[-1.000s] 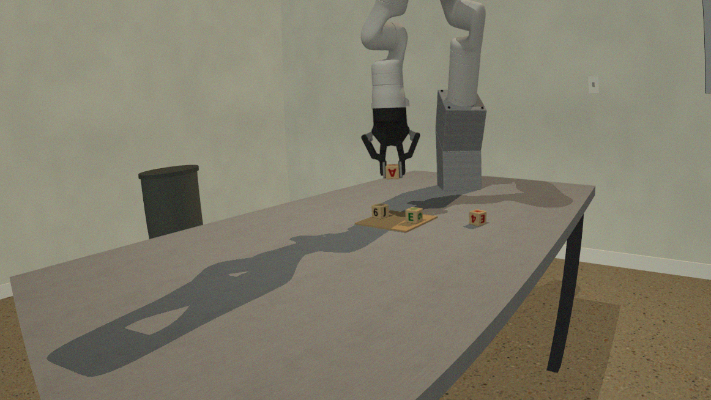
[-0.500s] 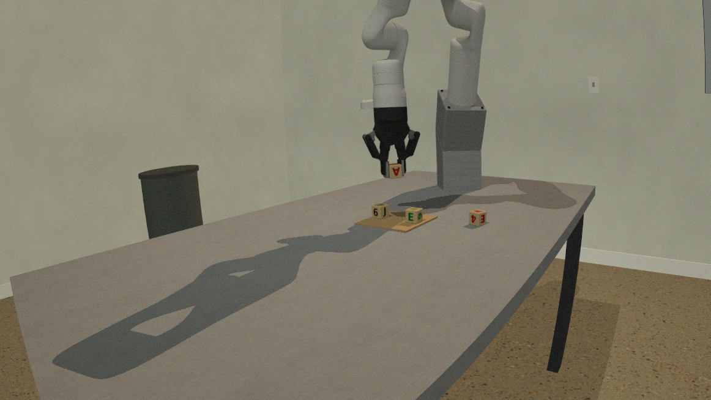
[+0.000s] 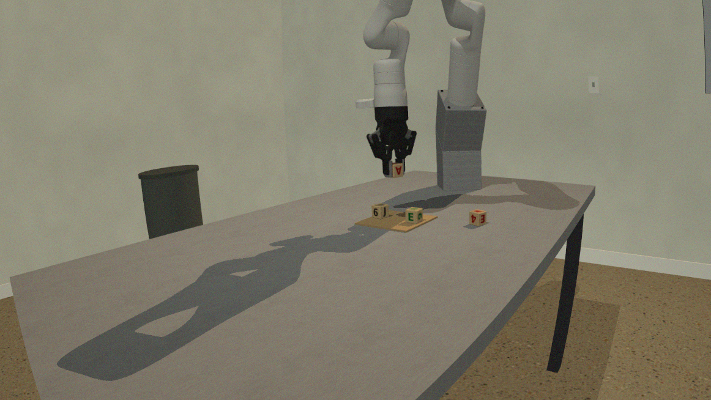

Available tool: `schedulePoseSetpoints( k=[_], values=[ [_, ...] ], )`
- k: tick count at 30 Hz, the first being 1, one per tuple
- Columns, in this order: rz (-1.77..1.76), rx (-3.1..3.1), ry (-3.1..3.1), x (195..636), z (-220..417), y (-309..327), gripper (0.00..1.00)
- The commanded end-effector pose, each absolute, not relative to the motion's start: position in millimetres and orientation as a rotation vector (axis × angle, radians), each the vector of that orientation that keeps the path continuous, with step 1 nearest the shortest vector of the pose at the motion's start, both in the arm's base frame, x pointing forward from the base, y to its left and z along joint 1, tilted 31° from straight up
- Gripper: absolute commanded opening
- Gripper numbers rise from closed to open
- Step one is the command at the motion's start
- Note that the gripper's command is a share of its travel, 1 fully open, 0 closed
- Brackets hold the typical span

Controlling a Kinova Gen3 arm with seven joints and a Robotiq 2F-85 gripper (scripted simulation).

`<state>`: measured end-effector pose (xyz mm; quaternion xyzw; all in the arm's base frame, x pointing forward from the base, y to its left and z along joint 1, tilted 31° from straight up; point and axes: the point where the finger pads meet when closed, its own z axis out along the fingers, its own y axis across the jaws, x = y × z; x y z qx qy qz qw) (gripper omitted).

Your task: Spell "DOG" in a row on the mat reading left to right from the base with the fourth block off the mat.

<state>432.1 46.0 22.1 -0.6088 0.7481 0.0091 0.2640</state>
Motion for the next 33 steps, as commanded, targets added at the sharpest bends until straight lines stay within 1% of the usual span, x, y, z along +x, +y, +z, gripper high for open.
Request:
schedulePoseSetpoints(
  k=[1,16,33],
  values=[
    [0.007,-1.685,1.977,431.3,22.4,49.1,0.26],
    [-0.053,-1.860,1.817,428.8,22.8,49.8,0.26],
    [-0.062,-1.886,1.790,428.6,23.0,50.1,0.26]
  ],
)
